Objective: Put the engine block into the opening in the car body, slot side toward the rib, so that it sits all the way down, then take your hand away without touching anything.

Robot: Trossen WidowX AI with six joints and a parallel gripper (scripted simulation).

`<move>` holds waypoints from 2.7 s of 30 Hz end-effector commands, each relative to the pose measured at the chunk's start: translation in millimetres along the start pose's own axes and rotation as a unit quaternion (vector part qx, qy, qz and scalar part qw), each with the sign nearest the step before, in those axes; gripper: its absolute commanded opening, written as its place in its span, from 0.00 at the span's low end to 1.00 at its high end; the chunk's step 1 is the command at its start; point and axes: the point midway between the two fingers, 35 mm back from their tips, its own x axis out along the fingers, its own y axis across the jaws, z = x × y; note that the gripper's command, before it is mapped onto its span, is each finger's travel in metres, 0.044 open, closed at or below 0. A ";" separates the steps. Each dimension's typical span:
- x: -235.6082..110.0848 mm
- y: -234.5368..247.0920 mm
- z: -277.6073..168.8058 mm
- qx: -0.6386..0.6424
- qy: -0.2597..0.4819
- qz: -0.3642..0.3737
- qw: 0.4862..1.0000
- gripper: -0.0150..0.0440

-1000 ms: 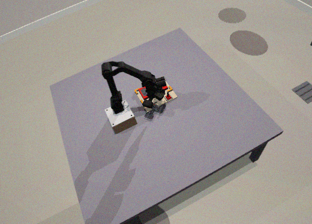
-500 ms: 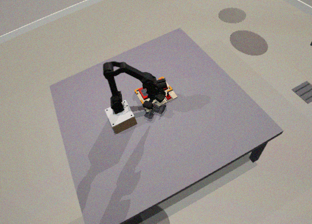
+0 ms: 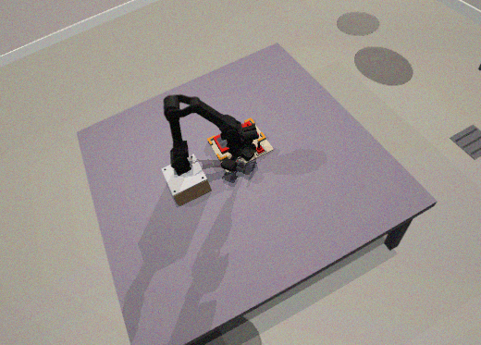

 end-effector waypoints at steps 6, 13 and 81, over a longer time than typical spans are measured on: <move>17.0 -1.7 -3.0 -0.002 0.005 -0.002 1.000 1.00; 21.0 -1.9 -3.3 -0.001 0.005 -0.002 1.000 0.87; -101.6 -5.3 0.9 -0.001 0.005 -0.002 1.000 0.25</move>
